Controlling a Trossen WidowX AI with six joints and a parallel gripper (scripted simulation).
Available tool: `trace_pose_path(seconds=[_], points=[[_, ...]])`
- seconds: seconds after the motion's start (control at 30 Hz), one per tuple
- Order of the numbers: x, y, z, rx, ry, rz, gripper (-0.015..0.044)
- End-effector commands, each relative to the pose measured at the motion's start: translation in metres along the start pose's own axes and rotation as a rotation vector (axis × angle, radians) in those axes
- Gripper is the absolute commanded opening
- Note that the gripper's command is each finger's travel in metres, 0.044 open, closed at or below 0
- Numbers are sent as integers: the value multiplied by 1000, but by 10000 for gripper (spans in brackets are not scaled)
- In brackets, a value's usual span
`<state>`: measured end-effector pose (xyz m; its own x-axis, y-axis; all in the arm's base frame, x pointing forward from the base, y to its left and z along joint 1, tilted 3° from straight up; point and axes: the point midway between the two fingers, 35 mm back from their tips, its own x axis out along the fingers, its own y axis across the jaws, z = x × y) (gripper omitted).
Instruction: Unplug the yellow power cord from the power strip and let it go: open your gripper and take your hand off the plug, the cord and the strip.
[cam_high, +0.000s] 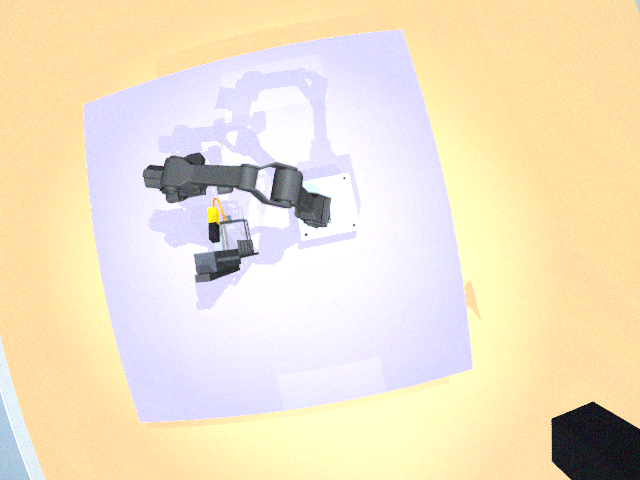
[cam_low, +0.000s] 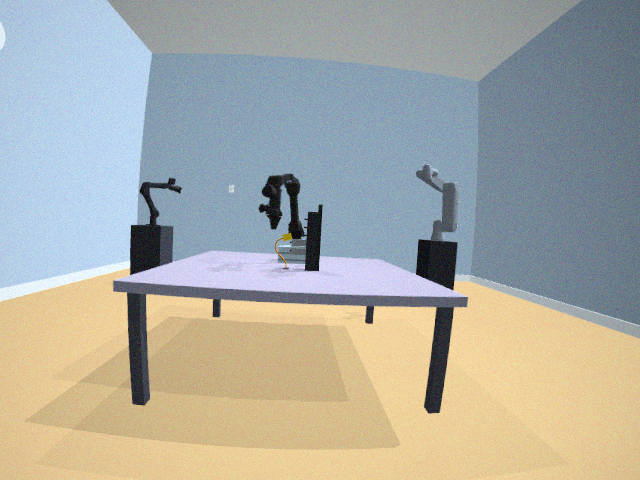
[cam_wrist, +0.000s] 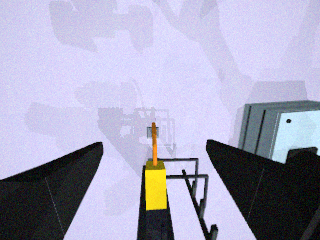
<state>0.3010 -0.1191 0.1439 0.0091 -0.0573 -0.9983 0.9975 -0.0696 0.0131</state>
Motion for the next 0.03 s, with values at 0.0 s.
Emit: trace_pose_path(seconds=[0.0], points=[[0, -1, 1, -6, -3, -4, 440]])
